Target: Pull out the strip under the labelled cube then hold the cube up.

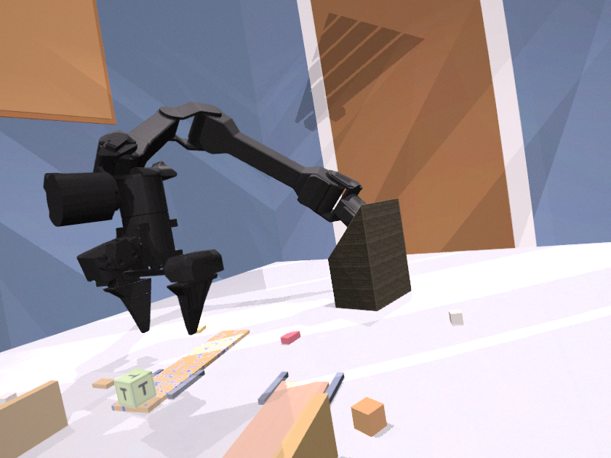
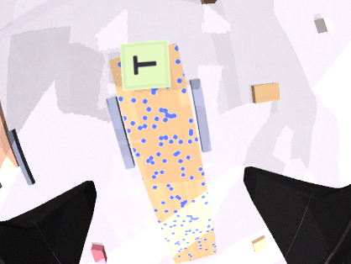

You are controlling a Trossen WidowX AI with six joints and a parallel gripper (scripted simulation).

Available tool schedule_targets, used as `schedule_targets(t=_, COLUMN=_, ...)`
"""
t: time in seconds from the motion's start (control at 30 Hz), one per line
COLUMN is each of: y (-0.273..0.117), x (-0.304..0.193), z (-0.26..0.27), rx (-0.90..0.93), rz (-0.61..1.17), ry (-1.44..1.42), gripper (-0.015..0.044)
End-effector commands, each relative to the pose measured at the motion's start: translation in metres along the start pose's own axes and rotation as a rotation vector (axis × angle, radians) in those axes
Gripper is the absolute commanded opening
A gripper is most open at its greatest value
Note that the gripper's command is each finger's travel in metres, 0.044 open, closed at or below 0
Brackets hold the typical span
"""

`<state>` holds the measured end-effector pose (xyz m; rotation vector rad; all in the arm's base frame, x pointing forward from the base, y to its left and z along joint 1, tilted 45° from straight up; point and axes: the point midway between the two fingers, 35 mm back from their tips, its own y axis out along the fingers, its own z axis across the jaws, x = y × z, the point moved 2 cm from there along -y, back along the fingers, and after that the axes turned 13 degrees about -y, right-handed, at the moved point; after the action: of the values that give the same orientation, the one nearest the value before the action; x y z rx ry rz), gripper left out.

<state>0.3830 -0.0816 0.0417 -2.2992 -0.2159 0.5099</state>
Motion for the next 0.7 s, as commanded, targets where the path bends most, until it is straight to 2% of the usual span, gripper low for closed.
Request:
schedule_targets(t=0.0, y=-0.001, x=0.016, z=-0.001, rx=-0.002, rz=0.001, ry=0.002, gripper=0.0440)
schedule_targets(t=0.6, y=-0.005, x=0.067, z=-0.006, rx=-0.002, rz=-0.001, ry=0.004, gripper=0.0440)
schedule_targets(t=0.67, y=-0.004, x=0.067, z=-0.006, rx=-0.002, rz=-0.001, ry=0.004, gripper=0.0387)
